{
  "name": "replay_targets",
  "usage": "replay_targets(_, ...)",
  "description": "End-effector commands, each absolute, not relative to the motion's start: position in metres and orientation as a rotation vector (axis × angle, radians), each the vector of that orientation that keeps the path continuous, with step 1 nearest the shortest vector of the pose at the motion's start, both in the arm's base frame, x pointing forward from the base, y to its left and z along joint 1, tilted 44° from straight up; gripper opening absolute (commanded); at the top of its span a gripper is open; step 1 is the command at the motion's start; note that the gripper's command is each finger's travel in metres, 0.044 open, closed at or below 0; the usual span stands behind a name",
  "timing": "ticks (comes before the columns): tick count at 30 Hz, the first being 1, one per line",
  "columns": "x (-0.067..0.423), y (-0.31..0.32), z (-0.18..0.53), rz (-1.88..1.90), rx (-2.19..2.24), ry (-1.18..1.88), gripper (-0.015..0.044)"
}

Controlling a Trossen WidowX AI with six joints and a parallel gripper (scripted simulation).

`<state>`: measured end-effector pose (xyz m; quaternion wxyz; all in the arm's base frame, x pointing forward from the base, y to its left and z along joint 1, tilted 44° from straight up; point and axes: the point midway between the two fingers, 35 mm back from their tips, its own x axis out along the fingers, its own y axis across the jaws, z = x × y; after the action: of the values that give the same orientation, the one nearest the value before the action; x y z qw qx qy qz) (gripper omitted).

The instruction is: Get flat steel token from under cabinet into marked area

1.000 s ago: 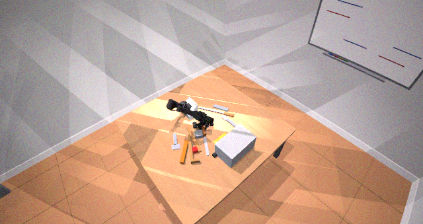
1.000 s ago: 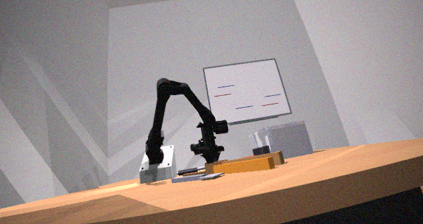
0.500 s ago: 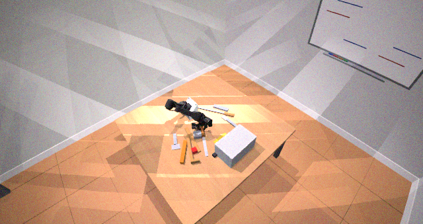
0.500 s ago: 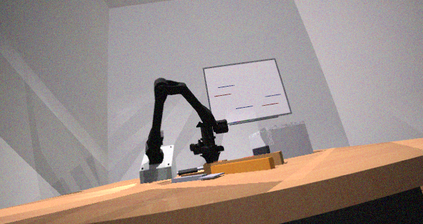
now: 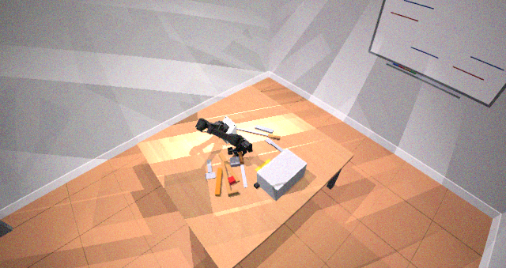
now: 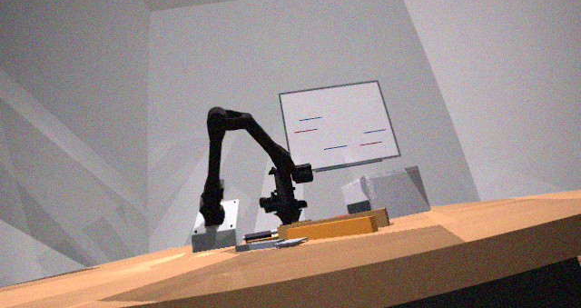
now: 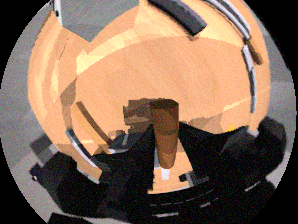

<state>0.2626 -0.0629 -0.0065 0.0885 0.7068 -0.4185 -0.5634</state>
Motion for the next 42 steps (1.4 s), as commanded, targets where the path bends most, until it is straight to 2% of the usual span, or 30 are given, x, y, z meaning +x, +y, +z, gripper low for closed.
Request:
replay_targets(1,0.26,-0.068,-0.002,-1.664,2.107,-1.263,0.0)
replay_targets(42,0.248,-0.085,0.014,-1.664,2.105,-1.263,0.0)
